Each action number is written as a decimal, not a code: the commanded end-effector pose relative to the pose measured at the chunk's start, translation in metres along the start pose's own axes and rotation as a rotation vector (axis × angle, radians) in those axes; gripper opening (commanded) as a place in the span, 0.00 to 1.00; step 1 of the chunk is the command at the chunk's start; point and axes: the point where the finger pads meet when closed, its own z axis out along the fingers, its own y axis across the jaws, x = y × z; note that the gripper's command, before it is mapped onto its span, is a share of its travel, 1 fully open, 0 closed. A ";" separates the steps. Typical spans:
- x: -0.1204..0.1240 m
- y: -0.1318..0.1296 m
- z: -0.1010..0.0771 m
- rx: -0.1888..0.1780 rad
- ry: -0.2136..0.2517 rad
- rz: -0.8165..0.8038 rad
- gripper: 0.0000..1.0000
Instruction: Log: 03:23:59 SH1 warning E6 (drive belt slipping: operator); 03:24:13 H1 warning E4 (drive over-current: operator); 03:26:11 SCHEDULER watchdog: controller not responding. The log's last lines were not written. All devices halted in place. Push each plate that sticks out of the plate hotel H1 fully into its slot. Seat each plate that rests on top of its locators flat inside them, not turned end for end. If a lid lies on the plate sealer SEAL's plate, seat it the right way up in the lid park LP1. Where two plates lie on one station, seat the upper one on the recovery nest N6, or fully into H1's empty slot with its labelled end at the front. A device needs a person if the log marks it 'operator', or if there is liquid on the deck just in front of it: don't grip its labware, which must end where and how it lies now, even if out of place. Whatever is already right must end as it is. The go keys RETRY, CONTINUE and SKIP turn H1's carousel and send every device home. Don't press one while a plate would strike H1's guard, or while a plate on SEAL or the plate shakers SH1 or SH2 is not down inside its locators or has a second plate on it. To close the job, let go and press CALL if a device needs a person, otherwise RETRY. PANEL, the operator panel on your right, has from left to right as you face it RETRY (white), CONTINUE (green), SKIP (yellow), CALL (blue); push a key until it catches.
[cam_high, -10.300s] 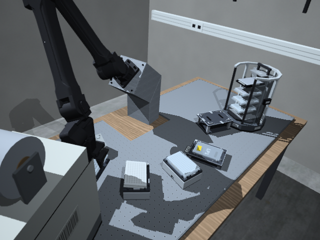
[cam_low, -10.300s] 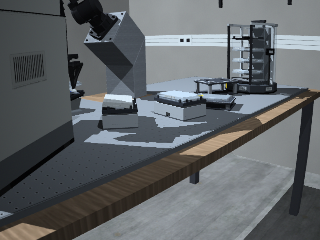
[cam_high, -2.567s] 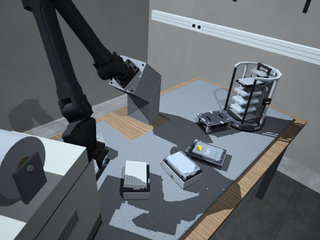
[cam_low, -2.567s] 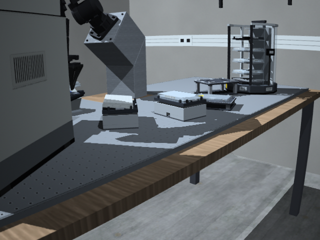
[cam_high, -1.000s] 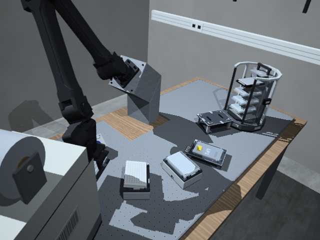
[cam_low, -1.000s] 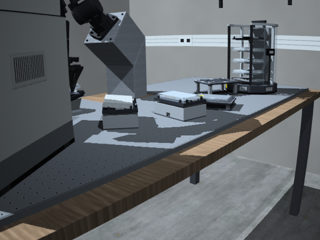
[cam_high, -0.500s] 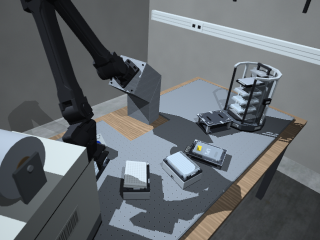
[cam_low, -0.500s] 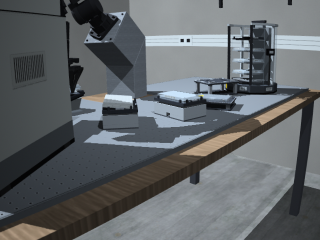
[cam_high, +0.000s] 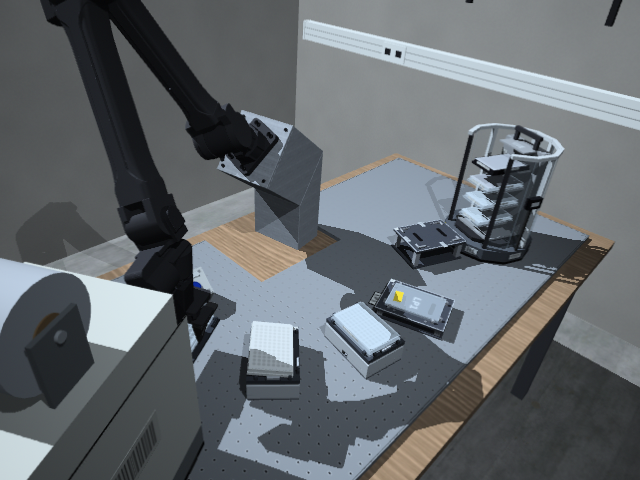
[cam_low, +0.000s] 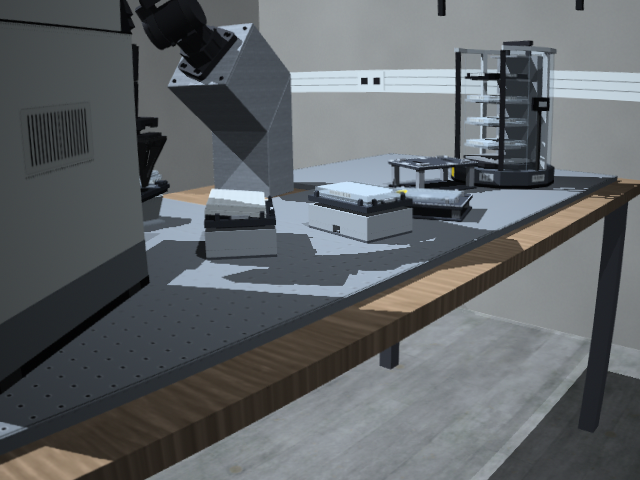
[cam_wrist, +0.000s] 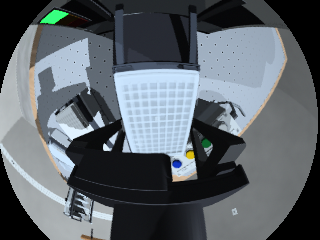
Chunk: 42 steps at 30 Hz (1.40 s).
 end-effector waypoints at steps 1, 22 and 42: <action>0.000 -0.002 0.006 0.005 0.001 -0.003 0.84; -0.003 -0.003 0.007 0.006 -0.007 0.003 0.84; -0.001 -0.003 0.012 0.007 -0.001 -0.002 0.84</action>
